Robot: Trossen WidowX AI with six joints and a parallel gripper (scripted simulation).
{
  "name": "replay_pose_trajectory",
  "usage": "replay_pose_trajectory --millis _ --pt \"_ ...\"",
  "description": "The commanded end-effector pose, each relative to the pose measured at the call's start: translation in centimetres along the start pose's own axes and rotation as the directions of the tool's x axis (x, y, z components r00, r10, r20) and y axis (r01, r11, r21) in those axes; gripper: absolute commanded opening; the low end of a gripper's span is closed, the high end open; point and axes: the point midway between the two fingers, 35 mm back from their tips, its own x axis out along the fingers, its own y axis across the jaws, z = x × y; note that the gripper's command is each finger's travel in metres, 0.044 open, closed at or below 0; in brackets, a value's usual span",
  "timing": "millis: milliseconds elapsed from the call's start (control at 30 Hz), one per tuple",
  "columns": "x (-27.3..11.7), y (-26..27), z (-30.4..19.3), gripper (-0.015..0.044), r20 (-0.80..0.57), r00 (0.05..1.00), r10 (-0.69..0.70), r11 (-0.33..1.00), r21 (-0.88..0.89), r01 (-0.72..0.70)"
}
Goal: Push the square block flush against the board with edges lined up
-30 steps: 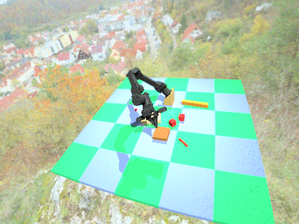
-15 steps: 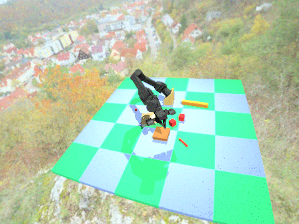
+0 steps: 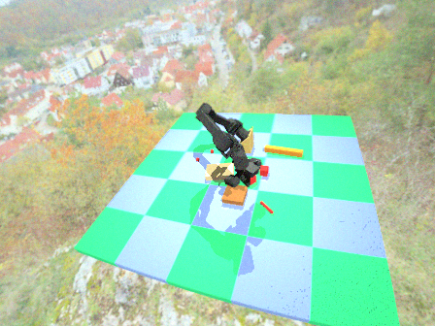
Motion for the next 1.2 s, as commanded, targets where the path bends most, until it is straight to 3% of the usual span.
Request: replay_pose_trajectory --millis 0,433,600,767,1167 --pt "0.8 1.1 -0.2 0.0000 -0.059 0.998 0.007 0.993 -0.116 -0.014" --pt "2.7 4.2 -1.4 0.0000 -0.234 0.972 0.008 0.886 -0.450 -0.116" --pt "3.0 4.2 -1.4 0.0000 -0.234 0.972 0.008 0.886 -0.450 -0.116" --pt "8.1 4.3 -2.7 0.0000 -0.239 0.971 0.007 0.884 -0.453 -0.117" --pt "7.8 3.7 -3.6 0.0000 -0.238 0.971 0.007 0.883 -0.454 -0.117"
